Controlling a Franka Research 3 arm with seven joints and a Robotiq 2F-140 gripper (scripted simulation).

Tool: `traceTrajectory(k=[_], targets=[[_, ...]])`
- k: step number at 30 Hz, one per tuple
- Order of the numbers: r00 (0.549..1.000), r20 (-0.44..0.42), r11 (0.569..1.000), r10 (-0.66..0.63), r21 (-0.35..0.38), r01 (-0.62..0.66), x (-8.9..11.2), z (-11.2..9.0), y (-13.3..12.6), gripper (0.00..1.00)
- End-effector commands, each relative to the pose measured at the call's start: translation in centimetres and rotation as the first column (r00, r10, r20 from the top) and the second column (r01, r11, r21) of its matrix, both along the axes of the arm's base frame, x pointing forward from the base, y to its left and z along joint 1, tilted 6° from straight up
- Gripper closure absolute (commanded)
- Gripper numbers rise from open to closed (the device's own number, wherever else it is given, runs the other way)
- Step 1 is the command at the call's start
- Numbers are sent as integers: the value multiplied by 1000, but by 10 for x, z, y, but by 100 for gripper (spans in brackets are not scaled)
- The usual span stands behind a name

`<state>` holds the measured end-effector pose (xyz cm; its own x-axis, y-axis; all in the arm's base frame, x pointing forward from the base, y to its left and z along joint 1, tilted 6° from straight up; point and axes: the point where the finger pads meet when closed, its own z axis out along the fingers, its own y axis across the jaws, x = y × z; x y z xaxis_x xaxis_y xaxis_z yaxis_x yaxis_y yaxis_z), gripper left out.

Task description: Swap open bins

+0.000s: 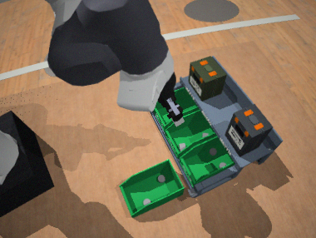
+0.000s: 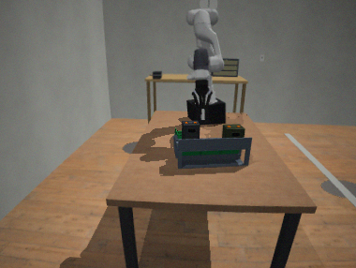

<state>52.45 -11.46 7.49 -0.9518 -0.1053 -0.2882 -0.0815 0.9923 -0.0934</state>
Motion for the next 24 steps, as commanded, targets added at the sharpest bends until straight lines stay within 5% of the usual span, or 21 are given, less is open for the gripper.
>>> traceTrajectory(k=[1,11,24], targets=[[988,-142,998,-64,-13,63,-13,-10,7,100],[962,-260,997,-78,-29,73,-12,-10,8,100],[959,-272,997,-78,-31,72,-18,-10,-6,100]])
